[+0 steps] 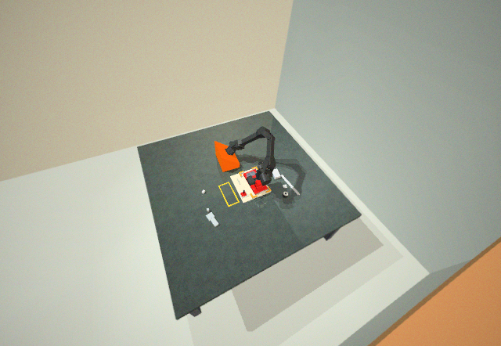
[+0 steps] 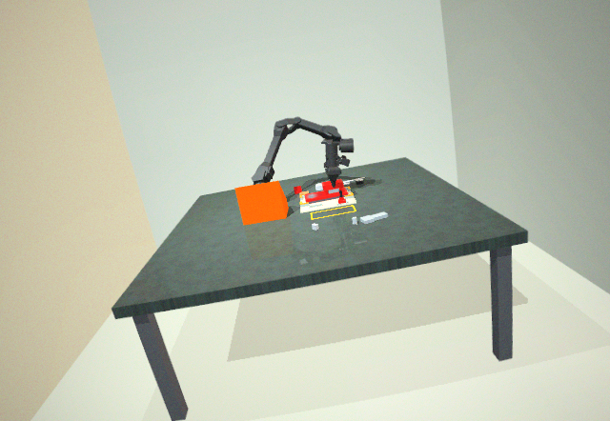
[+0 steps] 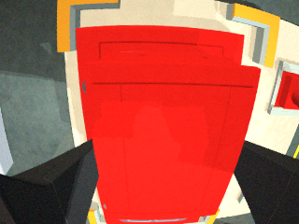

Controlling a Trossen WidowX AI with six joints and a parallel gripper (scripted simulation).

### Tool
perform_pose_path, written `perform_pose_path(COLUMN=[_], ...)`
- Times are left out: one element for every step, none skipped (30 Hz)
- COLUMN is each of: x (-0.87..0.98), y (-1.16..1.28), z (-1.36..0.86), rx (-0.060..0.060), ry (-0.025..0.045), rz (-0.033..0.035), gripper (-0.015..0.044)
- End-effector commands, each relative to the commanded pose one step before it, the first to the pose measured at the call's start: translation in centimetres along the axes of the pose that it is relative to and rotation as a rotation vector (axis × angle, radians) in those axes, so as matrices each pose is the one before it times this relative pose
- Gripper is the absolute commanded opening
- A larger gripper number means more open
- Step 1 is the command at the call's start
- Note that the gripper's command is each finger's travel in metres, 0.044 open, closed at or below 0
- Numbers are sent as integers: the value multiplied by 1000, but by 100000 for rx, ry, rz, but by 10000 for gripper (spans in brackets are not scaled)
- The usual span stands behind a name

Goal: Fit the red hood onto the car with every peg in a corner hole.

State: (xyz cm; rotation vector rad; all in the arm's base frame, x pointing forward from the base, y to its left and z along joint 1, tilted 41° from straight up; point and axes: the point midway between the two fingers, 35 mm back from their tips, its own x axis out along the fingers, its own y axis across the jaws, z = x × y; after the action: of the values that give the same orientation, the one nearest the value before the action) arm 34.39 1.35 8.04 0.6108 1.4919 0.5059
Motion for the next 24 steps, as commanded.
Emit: perform_pose_path(x=[106, 43, 45, 45, 45, 45, 45, 45, 45, 45, 45, 45, 45, 45, 45, 45, 45, 45, 45, 45, 45, 45, 45, 45], y=[44, 0, 0, 0, 0, 0, 0, 0, 0, 0, 0, 0, 1, 1, 1, 1, 1, 1, 1, 1, 1, 1, 1, 2], z=[47, 7, 7, 7, 7, 7, 7, 7, 7, 7, 7, 7, 7, 7, 6, 6, 6, 6, 6, 6, 6, 6, 6, 6], rx=[296, 0, 0, 0, 0, 0, 0, 0, 0, 0, 0, 0, 0, 0, 0, 0, 0, 0, 0, 0, 0, 0, 0, 0], ry=[-175, -1, -1, -1, -1, -1, -1, -1, -1, -1, -1, -1, -1, -1, -1, 0, 0, 0, 0, 0, 0, 0, 0, -1], rz=[297, 0, 0, 0, 0, 1, 1, 1, 1, 1, 1, 1, 1, 1, 1, 1, 1, 1, 1, 1, 2, 2, 2, 2], gripper=[0, 0, 0, 0, 0, 0, 0, 0, 0, 0, 0, 0, 0, 0, 0, 0, 0, 0, 0, 0, 0, 0, 0, 0])
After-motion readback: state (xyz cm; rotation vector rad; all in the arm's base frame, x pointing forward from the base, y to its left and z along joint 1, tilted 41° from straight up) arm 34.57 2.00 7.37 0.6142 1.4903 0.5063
